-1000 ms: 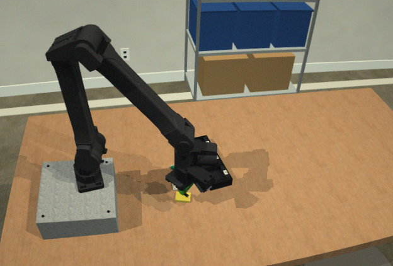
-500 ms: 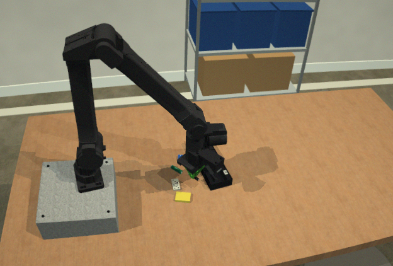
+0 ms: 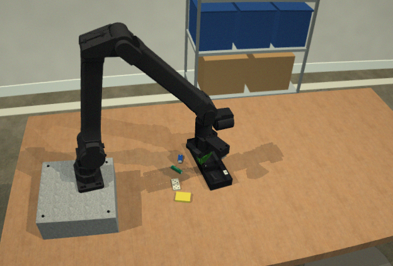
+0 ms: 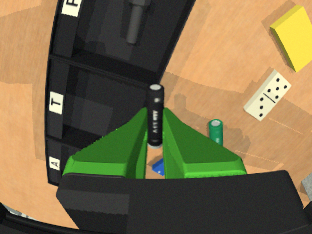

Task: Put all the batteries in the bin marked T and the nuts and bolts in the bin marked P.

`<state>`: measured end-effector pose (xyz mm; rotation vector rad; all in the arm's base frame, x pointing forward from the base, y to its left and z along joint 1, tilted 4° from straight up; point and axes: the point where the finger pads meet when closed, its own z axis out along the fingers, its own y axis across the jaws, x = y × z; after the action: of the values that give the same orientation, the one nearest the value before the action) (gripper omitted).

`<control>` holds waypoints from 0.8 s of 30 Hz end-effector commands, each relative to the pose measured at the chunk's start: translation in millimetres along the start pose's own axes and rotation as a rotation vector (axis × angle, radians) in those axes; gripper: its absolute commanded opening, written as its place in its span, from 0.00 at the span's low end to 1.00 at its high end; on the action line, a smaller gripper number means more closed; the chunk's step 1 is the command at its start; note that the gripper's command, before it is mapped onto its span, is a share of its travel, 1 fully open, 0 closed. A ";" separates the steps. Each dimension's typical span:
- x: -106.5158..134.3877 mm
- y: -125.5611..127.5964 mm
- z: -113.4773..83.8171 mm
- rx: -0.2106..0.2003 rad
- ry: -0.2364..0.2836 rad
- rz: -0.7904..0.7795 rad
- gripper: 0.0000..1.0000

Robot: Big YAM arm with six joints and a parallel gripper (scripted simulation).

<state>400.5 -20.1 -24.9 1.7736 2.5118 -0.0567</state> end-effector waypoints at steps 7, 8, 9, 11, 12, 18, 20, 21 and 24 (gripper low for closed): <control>13.0 59.2 -9.3 -0.018 -0.008 0.275 0.04; 16.0 64.6 -9.3 -0.018 -0.009 0.299 0.04; 18.8 70.3 -9.3 -0.020 -0.009 0.324 0.04; 19.5 72.5 -9.4 -0.022 -0.011 0.351 0.04; 19.4 72.7 -9.4 -0.022 -0.011 0.351 0.04; 11.8 47.9 -12.2 -0.012 -0.010 0.375 0.04; 14.9 48.2 -12.4 -0.012 -0.010 0.368 0.04; 14.9 48.2 -12.4 -0.012 -0.010 0.368 0.04; 23.7 49.3 -9.7 -0.016 -0.009 0.351 0.04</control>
<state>442.3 13.8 -23.9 2.1692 2.1643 -0.0351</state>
